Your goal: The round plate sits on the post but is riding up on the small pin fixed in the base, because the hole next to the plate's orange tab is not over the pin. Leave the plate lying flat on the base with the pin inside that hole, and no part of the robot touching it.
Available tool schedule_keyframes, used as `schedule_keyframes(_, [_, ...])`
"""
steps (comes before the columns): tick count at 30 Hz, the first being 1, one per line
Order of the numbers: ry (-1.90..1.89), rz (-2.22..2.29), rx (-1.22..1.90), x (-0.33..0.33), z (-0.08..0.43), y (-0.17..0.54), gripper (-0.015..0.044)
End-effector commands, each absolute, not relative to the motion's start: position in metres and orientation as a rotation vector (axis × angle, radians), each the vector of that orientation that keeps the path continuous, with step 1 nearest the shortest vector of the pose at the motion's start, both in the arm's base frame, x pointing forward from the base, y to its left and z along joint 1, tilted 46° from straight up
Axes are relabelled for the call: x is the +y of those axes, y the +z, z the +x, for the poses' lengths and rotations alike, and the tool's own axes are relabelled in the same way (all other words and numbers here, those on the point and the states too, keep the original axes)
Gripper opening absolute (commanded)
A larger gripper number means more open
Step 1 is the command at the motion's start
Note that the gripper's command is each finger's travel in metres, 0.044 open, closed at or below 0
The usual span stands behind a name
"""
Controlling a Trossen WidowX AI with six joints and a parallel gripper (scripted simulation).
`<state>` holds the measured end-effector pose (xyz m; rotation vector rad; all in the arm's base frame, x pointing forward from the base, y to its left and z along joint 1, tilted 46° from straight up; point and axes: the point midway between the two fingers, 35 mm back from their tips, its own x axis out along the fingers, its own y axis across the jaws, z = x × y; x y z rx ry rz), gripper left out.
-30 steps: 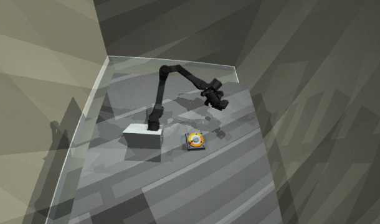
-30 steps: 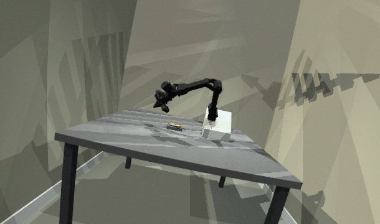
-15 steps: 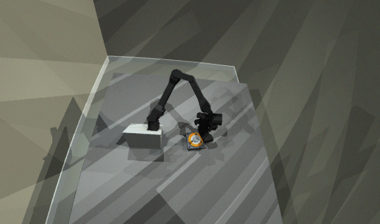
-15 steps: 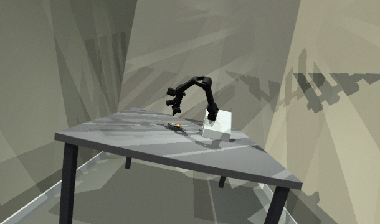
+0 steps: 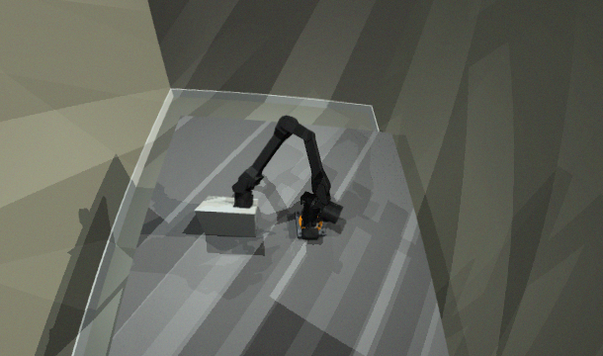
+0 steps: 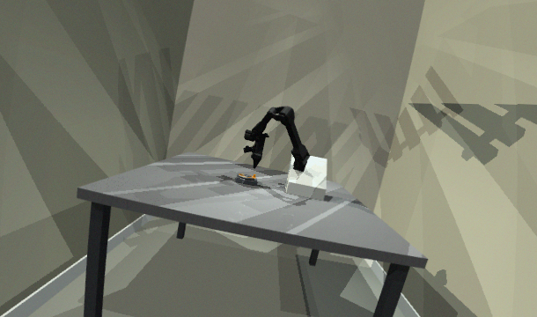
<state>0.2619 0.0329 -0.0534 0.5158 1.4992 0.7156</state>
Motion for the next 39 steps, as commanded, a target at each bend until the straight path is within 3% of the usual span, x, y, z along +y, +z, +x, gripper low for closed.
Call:
schedule_keyframes(1, [0.719, 0.531, 1.51, 0.048, 0.258, -0.068, 0.0])
schedule_keyframes(39, [0.721, 0.534, 1.511, 0.077, 0.236, -0.065, 0.0])
